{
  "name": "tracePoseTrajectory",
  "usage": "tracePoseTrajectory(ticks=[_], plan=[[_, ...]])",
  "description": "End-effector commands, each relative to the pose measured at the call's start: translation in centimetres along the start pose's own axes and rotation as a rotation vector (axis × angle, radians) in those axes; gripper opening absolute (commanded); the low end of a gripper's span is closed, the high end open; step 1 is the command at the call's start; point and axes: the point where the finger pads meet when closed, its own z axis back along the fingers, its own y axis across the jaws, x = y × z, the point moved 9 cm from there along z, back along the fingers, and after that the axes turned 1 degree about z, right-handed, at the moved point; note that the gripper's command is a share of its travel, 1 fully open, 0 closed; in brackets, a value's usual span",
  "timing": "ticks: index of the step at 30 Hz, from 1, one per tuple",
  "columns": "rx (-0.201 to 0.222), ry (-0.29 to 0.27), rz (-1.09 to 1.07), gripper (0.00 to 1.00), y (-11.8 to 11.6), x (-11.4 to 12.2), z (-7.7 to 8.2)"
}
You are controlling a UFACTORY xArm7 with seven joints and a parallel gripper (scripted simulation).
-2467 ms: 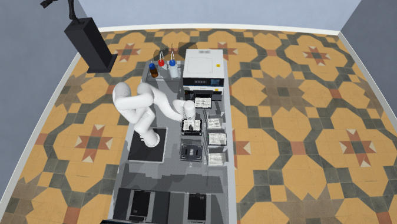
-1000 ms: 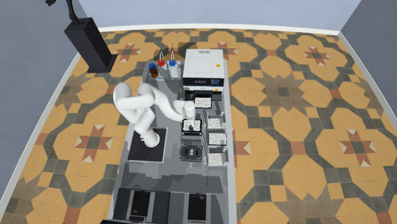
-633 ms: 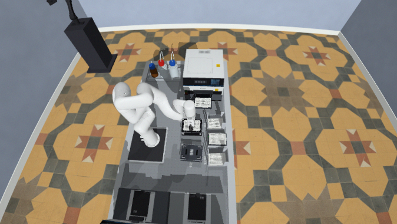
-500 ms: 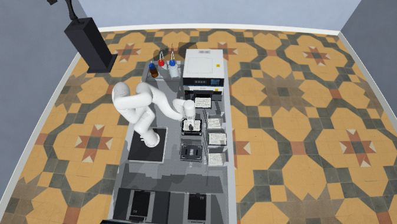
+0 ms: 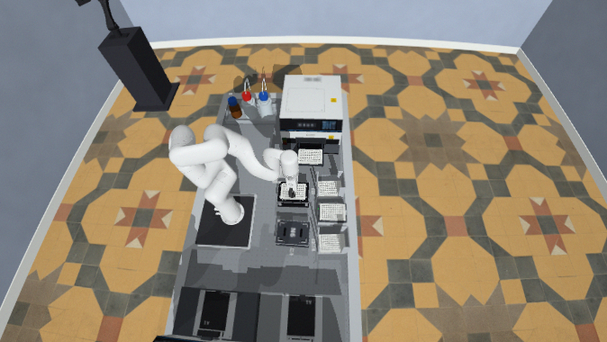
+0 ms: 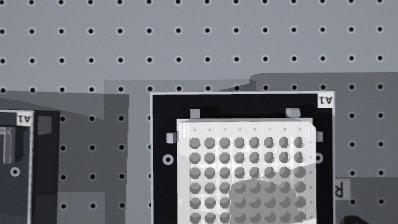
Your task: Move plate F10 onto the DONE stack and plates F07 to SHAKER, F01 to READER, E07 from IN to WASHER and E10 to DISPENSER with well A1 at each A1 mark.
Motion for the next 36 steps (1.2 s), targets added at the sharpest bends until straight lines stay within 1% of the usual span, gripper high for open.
tracePoseTrajectory(ticks=[1, 36], plan=[[0.001, -0.003, 0.000, 1.00, 0.0, 0.1, 0.7], [0.001, -0.003, 0.000, 1.00, 0.0, 0.1, 4.9]])
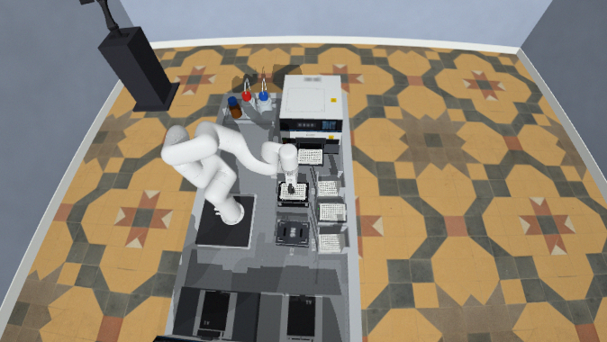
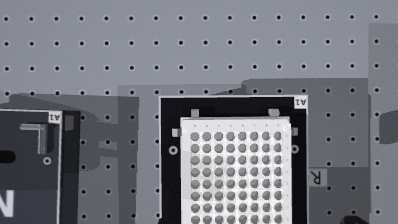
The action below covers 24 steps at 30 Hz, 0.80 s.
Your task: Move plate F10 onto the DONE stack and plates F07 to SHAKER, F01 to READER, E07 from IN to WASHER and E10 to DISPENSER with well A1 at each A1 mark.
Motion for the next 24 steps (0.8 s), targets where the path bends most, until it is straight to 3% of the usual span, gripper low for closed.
tracePoseTrajectory(ticks=[1, 24], plan=[[0.001, -0.003, 0.000, 1.00, 0.0, 0.1, 0.7], [0.001, -0.003, 0.000, 1.00, 0.0, 0.1, 3.4]])
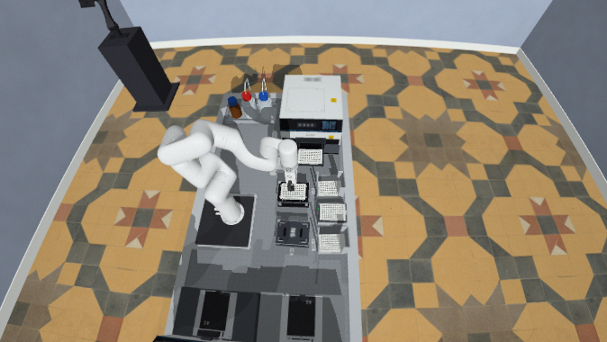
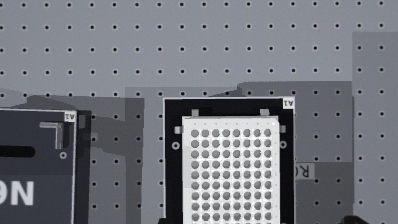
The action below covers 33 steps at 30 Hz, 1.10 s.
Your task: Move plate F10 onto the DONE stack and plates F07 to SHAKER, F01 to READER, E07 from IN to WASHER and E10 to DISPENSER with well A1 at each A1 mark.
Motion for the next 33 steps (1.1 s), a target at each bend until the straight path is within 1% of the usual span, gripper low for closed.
tracePoseTrajectory(ticks=[1, 30, 33], plan=[[0.001, -0.003, 0.000, 1.00, 0.0, 0.1, 0.5], [0.001, -0.003, 0.000, 1.00, 0.0, 0.1, 4.1], [0.001, -0.003, 0.000, 1.00, 0.0, 0.1, 4.1]])
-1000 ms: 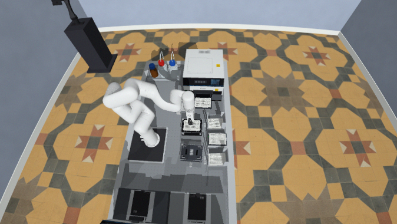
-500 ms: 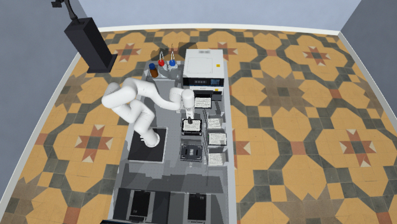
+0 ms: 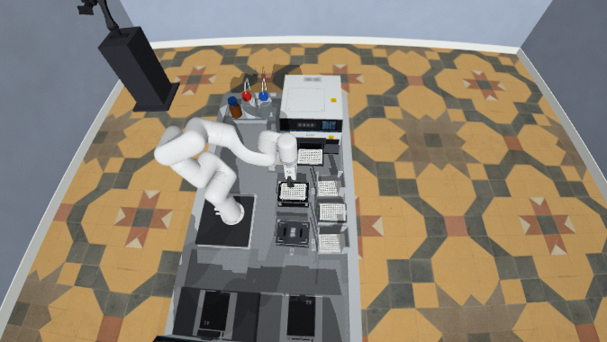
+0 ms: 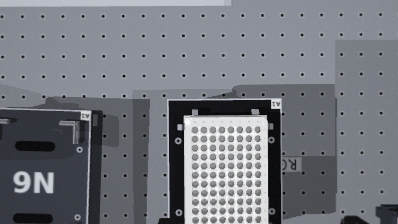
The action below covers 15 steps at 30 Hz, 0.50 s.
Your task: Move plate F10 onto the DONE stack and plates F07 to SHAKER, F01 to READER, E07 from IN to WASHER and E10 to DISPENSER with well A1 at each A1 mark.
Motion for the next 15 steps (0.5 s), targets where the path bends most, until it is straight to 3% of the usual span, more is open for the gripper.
tracePoseTrajectory(ticks=[1, 8, 15], plan=[[0.001, -0.003, 0.000, 1.00, 0.01, 0.05, 0.31], [0.001, -0.003, 0.000, 1.00, 0.01, 0.05, 0.31], [0.001, -0.003, -0.242, 1.00, 0.01, 0.05, 0.33]])
